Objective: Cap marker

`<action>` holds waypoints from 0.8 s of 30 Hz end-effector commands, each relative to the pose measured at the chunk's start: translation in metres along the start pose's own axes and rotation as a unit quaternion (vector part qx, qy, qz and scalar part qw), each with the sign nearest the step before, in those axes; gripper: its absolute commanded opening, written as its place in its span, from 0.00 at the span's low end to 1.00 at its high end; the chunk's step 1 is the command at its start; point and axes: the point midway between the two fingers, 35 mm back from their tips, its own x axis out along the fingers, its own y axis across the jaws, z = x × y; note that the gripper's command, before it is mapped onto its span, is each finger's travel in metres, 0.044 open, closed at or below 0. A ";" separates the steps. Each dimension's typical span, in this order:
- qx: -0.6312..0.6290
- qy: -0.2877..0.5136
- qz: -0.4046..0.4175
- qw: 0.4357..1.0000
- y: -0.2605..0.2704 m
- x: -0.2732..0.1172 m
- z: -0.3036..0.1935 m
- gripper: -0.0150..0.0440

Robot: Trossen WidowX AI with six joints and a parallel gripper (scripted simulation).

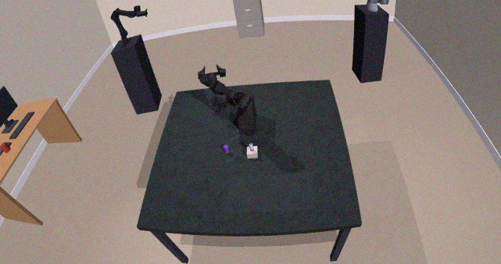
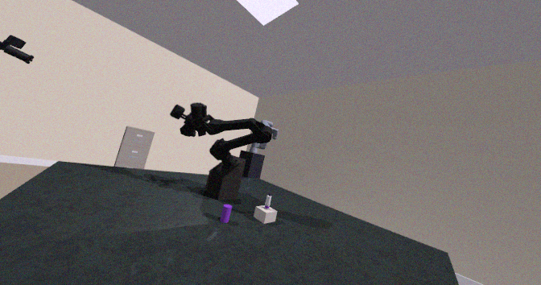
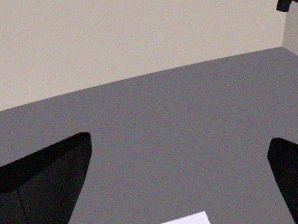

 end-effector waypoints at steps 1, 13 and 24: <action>0.002 -0.003 0.000 1.000 0.000 0.000 0.001 0.89; 0.177 -0.319 -0.005 0.931 -0.057 -0.028 0.124 0.68; 0.275 -0.541 0.108 0.787 -0.096 -0.129 0.200 0.68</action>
